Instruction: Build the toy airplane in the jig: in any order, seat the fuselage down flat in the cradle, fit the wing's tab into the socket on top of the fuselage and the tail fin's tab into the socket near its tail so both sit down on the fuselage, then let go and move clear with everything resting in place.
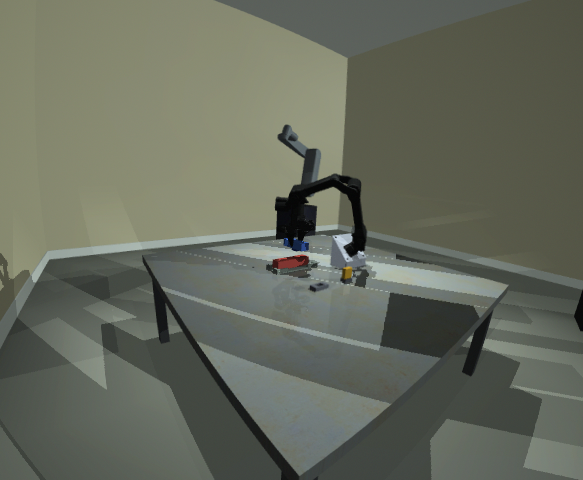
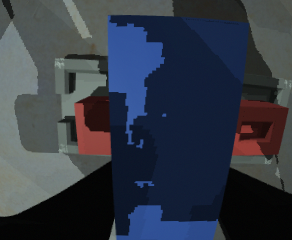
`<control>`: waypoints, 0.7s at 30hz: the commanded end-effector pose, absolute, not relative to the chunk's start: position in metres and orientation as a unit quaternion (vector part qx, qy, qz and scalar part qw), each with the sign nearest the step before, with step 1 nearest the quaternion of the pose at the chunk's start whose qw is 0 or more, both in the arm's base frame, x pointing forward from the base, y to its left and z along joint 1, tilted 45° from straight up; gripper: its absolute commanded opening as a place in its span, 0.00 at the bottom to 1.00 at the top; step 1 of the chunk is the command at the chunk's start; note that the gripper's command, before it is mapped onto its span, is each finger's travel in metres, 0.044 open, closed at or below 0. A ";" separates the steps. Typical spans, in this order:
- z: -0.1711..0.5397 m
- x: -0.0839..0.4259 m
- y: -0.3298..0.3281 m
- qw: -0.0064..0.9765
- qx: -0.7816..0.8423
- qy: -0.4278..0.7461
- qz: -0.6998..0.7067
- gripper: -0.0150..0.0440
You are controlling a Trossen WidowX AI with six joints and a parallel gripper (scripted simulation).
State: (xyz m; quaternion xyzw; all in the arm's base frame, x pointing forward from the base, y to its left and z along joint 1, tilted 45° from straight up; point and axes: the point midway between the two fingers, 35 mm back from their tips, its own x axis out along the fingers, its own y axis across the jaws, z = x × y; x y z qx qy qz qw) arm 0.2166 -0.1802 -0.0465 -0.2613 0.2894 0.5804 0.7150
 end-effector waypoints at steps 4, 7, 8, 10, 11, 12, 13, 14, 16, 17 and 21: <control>-0.055 0.218 -0.173 0.715 -0.260 0.290 0.581 0.59; -0.058 0.219 -0.169 0.715 -0.260 0.290 0.581 0.59; -0.059 0.219 -0.168 0.715 -0.260 0.290 0.581 0.59; -0.062 0.219 -0.166 0.715 -0.260 0.290 0.581 0.59; -0.063 0.220 -0.165 0.715 -0.260 0.290 0.581 0.59; -0.064 0.220 -0.164 0.715 -0.260 0.290 0.581 0.59; -0.065 0.220 -0.163 0.715 -0.260 0.290 0.581 0.59; -0.066 0.220 -0.162 0.715 -0.260 0.289 0.581 0.59; -0.068 0.221 -0.159 0.715 -0.260 0.289 0.581 0.59; -0.069 0.221 -0.158 0.715 -0.260 0.289 0.581 0.59; -0.073 0.221 -0.155 0.715 -0.260 0.289 0.581 0.59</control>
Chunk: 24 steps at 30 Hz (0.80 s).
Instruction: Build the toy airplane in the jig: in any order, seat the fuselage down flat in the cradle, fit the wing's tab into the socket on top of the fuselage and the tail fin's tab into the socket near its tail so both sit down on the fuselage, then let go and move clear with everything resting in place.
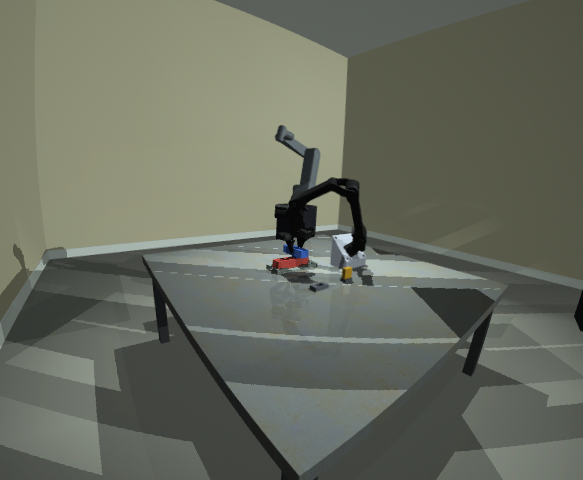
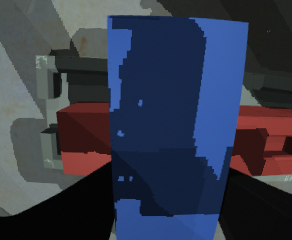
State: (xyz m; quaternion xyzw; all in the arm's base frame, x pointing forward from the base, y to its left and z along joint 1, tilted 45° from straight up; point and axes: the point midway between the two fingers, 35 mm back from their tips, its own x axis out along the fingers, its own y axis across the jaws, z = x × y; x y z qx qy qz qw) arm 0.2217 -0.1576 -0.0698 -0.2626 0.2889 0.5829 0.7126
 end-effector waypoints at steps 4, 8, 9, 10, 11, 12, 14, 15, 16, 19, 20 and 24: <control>-0.072 0.222 -0.155 0.712 -0.262 0.289 0.584 0.61; -0.072 0.222 -0.155 0.712 -0.262 0.289 0.584 0.56; -0.072 0.222 -0.155 0.712 -0.262 0.289 0.584 0.52; -0.072 0.222 -0.155 0.712 -0.262 0.289 0.584 0.48; -0.072 0.222 -0.155 0.712 -0.262 0.289 0.584 0.43; -0.072 0.222 -0.155 0.712 -0.262 0.289 0.584 0.39; -0.072 0.222 -0.155 0.712 -0.262 0.289 0.584 0.39; -0.072 0.222 -0.155 0.712 -0.262 0.289 0.584 0.43; -0.072 0.222 -0.155 0.712 -0.262 0.289 0.584 0.48; -0.072 0.222 -0.155 0.712 -0.262 0.289 0.584 0.61; -0.072 0.222 -0.155 0.712 -0.262 0.289 0.584 0.65; -0.072 0.222 -0.155 0.712 -0.262 0.289 0.584 0.83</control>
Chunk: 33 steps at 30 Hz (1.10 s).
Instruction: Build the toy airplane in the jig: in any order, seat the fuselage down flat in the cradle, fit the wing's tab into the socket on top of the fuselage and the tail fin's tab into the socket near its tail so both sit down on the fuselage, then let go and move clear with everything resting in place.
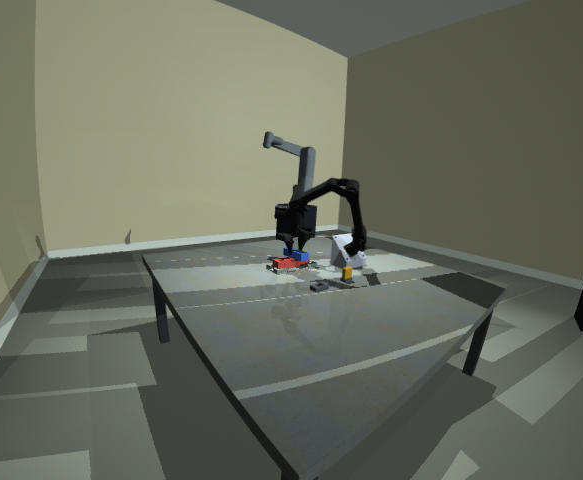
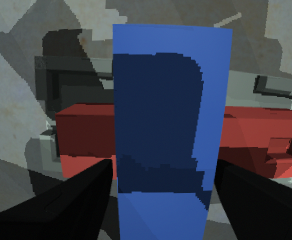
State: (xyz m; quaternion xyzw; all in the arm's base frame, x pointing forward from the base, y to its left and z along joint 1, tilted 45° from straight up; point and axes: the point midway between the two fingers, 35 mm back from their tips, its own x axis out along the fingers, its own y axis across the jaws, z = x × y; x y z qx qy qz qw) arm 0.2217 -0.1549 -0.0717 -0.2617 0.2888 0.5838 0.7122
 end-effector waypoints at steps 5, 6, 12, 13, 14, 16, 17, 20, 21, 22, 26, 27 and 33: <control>-0.072 0.222 -0.155 0.712 -0.262 0.289 0.584 1.00; -0.072 0.222 -0.155 0.712 -0.262 0.289 0.584 1.00; -0.072 0.222 -0.155 0.712 -0.262 0.289 0.584 1.00; -0.070 0.222 -0.157 0.712 -0.262 0.289 0.583 1.00; -0.066 0.221 -0.162 0.713 -0.262 0.289 0.583 1.00; -0.048 0.219 -0.181 0.713 -0.262 0.290 0.582 1.00; -0.037 0.216 -0.192 0.714 -0.261 0.290 0.582 1.00; -0.012 0.208 -0.213 0.715 -0.260 0.291 0.581 1.00; -0.010 0.208 -0.214 0.715 -0.260 0.291 0.581 1.00; -0.010 0.208 -0.214 0.715 -0.260 0.291 0.581 1.00; -0.011 0.209 -0.216 0.715 -0.260 0.291 0.581 1.00; -0.011 0.209 -0.216 0.717 -0.254 0.295 0.578 1.00; -0.012 0.209 -0.215 0.758 -0.064 0.432 0.485 1.00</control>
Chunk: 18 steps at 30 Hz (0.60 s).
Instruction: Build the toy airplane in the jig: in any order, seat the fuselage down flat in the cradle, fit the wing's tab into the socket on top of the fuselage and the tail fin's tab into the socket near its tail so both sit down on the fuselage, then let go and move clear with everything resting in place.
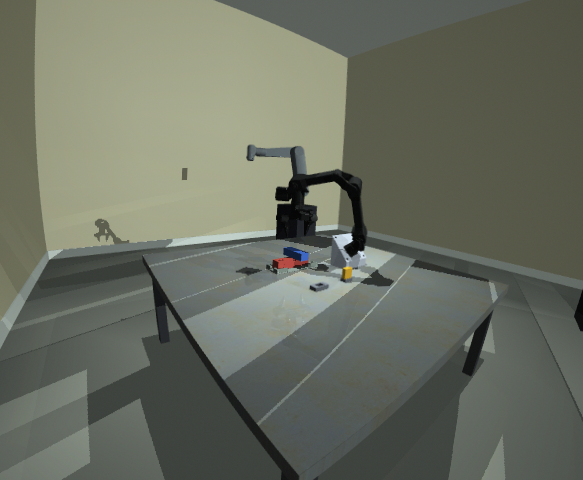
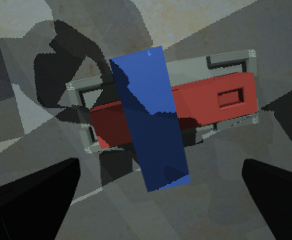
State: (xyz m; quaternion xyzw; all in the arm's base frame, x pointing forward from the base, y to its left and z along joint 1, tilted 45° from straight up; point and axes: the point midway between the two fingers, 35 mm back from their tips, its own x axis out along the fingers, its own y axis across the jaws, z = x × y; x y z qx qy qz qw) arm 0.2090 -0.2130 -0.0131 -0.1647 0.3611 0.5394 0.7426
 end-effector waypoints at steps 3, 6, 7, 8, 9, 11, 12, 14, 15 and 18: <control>-0.013 0.209 -0.215 0.759 0.046 0.498 0.417 1.00; -0.014 0.209 -0.214 0.744 0.155 0.553 0.340 1.00; -0.014 0.209 -0.214 0.736 0.191 0.569 0.313 1.00; -0.014 0.209 -0.214 0.726 0.227 0.583 0.285 1.00; -0.014 0.209 -0.214 0.714 0.262 0.596 0.257 1.00; -0.015 0.209 -0.214 0.688 0.323 0.617 0.204 1.00; -0.015 0.209 -0.214 0.681 0.339 0.621 0.189 1.00; -0.015 0.209 -0.214 0.678 0.345 0.623 0.184 1.00; -0.015 0.209 -0.214 0.678 0.345 0.623 0.184 1.00; -0.015 0.209 -0.214 0.678 0.345 0.623 0.184 1.00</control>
